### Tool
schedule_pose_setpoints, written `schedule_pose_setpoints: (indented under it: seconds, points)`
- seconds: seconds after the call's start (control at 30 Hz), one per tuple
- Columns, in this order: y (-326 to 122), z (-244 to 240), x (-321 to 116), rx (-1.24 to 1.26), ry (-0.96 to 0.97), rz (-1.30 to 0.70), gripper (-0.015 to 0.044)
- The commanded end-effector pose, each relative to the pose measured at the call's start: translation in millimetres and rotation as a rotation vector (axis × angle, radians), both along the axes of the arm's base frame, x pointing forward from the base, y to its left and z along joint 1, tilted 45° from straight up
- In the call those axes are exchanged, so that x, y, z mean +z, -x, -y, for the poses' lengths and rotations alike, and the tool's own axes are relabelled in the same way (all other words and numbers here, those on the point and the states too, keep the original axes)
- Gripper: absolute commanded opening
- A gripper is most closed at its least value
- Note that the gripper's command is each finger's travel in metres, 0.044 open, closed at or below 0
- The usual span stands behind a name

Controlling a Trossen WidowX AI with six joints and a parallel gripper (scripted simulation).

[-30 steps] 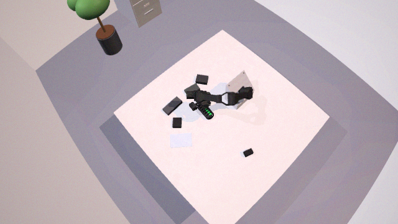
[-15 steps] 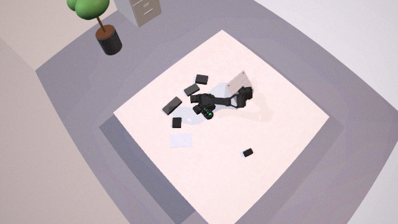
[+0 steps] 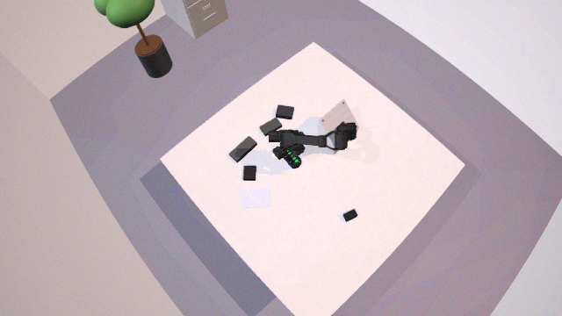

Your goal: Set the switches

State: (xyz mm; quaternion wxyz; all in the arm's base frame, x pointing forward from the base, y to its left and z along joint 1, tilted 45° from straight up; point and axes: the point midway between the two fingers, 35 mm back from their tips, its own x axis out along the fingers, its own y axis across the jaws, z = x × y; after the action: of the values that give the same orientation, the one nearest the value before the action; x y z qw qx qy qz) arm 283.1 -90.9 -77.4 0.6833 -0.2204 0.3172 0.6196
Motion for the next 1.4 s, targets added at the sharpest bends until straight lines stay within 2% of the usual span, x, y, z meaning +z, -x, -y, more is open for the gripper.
schedule_pose_setpoints:
  seconds: [0.0,0.13,0.7,1.0,1.37]
  points:
    - [-3.2,22.6,20.6,-0.005,0.021,0.029,0.0440]
    - [-3.2,22.6,20.6,-0.005,0.021,0.029,0.0440]
    - [-3.2,22.6,20.6,-0.005,0.021,0.029,0.0000]
    - [-3.2,22.6,20.6,-0.005,0.021,0.029,0.0000]
    - [-3.1,22.1,20.3,-0.009,0.018,0.026,0.0289]
